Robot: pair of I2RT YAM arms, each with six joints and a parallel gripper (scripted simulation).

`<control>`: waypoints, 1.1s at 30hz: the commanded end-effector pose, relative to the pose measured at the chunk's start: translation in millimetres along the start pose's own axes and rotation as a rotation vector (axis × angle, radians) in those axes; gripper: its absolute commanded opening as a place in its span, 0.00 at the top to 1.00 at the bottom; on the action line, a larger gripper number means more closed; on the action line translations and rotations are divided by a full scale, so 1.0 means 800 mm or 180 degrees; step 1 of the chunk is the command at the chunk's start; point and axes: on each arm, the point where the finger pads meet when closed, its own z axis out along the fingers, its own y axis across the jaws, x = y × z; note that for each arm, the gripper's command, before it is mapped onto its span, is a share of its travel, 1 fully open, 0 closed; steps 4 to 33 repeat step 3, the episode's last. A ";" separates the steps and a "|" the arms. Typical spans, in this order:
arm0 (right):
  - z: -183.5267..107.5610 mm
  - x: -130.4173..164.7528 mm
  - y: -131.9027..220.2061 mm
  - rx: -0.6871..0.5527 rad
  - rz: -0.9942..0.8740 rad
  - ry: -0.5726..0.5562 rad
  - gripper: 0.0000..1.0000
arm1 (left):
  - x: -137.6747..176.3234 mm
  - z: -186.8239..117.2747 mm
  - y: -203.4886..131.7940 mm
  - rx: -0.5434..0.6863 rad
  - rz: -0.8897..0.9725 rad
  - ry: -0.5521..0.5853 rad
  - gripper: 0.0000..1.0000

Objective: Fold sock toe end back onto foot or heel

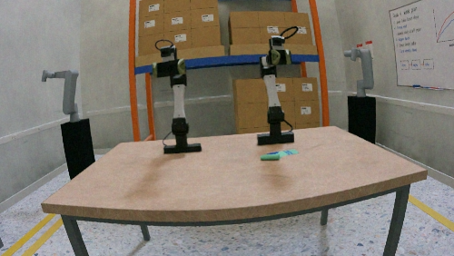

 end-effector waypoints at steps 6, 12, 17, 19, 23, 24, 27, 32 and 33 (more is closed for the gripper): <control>-0.007 -0.053 -0.010 0.0104 -0.0035 -0.0373 0.00 | -0.017 -0.007 0.002 -0.0044 0.0027 -0.0040 0.62; -0.007 -0.053 -0.010 0.0104 -0.0035 -0.0373 0.00 | -0.017 -0.007 0.002 -0.0044 0.0027 -0.0040 0.62; -0.007 -0.053 -0.010 0.0104 -0.0035 -0.0373 0.00 | -0.017 -0.007 0.002 -0.0044 0.0027 -0.0040 0.62; -0.007 -0.053 -0.010 0.0104 -0.0035 -0.0373 0.00 | -0.017 -0.007 0.002 -0.0044 0.0027 -0.0040 0.62; -0.007 -0.053 -0.010 0.0104 -0.0035 -0.0373 0.00 | -0.017 -0.007 0.002 -0.0044 0.0027 -0.0040 0.62; -0.007 -0.053 -0.010 0.0104 -0.0035 -0.0373 0.00 | -0.017 -0.007 0.002 -0.0044 0.0027 -0.0040 0.62; -0.007 -0.053 -0.010 0.0104 -0.0035 -0.0373 0.00 | -0.017 -0.007 0.002 -0.0044 0.0027 -0.0040 0.62; -0.007 -0.053 -0.010 0.0104 -0.0035 -0.0373 0.00 | -0.017 -0.007 0.002 -0.0044 0.0027 -0.0040 0.62; -0.007 -0.053 -0.010 0.0104 -0.0035 -0.0373 0.00 | -0.017 -0.007 0.002 -0.0044 0.0027 -0.0040 0.62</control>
